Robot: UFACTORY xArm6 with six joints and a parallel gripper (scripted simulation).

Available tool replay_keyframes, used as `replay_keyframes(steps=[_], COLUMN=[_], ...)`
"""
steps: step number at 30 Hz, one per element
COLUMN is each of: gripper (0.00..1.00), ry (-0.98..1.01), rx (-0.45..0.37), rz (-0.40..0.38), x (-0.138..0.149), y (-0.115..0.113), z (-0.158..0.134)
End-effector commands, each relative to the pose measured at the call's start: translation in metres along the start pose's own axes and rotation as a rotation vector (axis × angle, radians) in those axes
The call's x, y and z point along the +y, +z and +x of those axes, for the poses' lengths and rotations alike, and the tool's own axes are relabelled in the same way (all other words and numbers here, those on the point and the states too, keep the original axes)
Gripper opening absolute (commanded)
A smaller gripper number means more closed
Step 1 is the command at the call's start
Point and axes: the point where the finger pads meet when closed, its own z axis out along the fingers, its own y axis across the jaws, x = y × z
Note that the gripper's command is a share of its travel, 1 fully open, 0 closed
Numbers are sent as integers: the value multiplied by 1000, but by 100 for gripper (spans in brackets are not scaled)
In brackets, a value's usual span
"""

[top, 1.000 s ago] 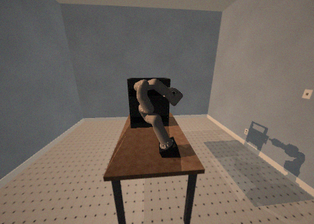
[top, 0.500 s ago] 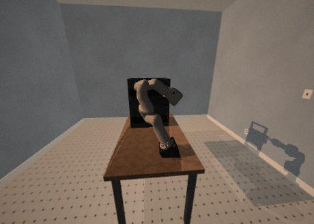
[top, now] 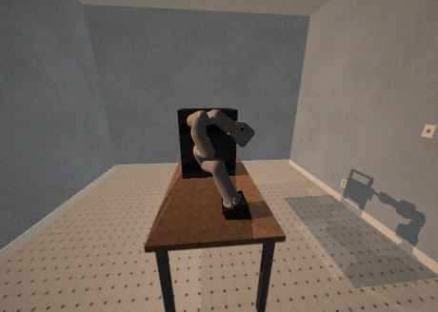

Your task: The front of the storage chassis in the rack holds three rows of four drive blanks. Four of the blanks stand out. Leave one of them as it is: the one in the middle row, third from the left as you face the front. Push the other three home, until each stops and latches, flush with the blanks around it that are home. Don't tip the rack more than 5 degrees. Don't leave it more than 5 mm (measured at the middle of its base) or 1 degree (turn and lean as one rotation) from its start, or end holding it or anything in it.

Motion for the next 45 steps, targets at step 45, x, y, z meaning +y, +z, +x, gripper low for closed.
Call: replay_keyframes(steps=[45], gripper=[0], ry=[-3], rx=[0], rz=[2], x=[-1], y=[23], z=[0])
